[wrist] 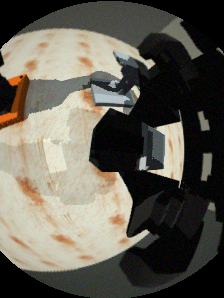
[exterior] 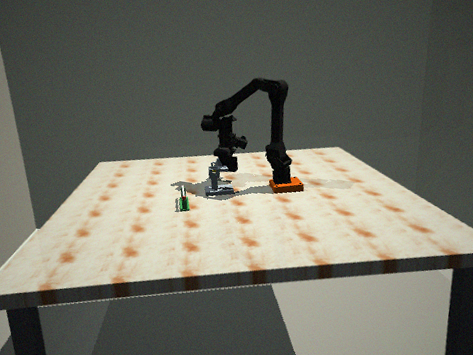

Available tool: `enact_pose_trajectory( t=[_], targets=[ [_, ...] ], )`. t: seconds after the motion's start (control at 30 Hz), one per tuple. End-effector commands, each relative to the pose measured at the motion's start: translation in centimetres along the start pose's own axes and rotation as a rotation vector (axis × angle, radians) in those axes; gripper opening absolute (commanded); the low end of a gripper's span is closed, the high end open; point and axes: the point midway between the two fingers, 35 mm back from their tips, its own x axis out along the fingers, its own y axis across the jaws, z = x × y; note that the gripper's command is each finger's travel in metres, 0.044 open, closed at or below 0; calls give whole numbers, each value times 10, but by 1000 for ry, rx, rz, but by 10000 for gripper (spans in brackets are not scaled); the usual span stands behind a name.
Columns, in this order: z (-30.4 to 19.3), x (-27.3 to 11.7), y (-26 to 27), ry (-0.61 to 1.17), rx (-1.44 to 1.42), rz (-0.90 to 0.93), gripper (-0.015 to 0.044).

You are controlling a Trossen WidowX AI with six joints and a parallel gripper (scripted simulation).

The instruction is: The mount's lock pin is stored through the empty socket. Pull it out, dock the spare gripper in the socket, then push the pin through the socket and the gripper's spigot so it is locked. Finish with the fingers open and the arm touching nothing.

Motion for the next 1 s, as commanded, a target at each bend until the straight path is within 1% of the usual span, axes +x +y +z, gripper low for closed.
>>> enact_pose_trajectory(
  t=[0.0, 0.2, 0.4, 0.7, 0.97],
  targets=[
    [1, -1, 0, 4, 104, 2, 0],
    [2, -2, 0, 4, 237, 2, 0],
    [2, 0, 0, 4, 241, 2, 0],
    [2, 31, 0, 4, 241, 2, 0],
    [2, 36, 0, 4, 241, 2, 0]
  ],
)
